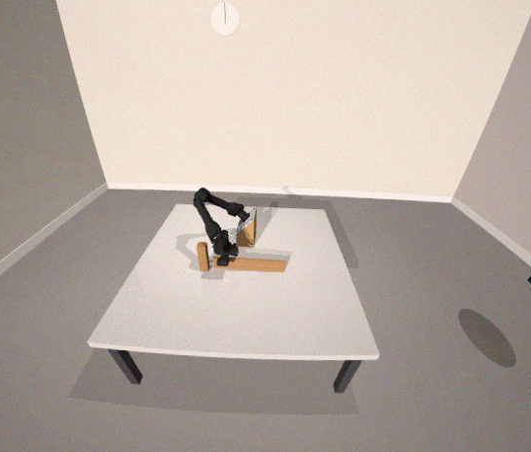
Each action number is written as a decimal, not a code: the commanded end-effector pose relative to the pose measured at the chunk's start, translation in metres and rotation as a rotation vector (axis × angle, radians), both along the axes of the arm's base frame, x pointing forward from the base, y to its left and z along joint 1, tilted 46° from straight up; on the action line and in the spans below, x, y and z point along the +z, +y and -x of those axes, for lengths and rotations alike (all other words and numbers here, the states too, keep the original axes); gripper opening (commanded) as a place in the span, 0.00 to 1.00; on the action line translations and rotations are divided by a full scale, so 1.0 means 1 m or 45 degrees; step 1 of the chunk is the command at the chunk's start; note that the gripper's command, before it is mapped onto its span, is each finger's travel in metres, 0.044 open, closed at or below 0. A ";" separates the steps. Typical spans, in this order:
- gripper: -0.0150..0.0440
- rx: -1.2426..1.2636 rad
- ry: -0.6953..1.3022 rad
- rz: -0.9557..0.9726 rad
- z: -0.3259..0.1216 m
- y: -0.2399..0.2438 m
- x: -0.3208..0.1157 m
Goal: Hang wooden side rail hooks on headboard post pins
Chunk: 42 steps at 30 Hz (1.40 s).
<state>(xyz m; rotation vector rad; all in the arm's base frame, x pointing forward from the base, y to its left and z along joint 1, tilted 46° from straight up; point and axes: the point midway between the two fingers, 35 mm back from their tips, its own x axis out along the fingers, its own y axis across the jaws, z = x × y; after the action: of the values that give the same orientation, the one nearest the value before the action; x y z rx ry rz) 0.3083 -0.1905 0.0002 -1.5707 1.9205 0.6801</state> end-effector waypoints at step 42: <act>0.25 0.006 0.000 0.003 0.000 -0.003 0.006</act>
<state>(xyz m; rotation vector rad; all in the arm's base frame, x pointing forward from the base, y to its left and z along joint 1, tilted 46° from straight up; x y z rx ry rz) 0.3083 -0.1938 0.0038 -1.5701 1.9215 0.6817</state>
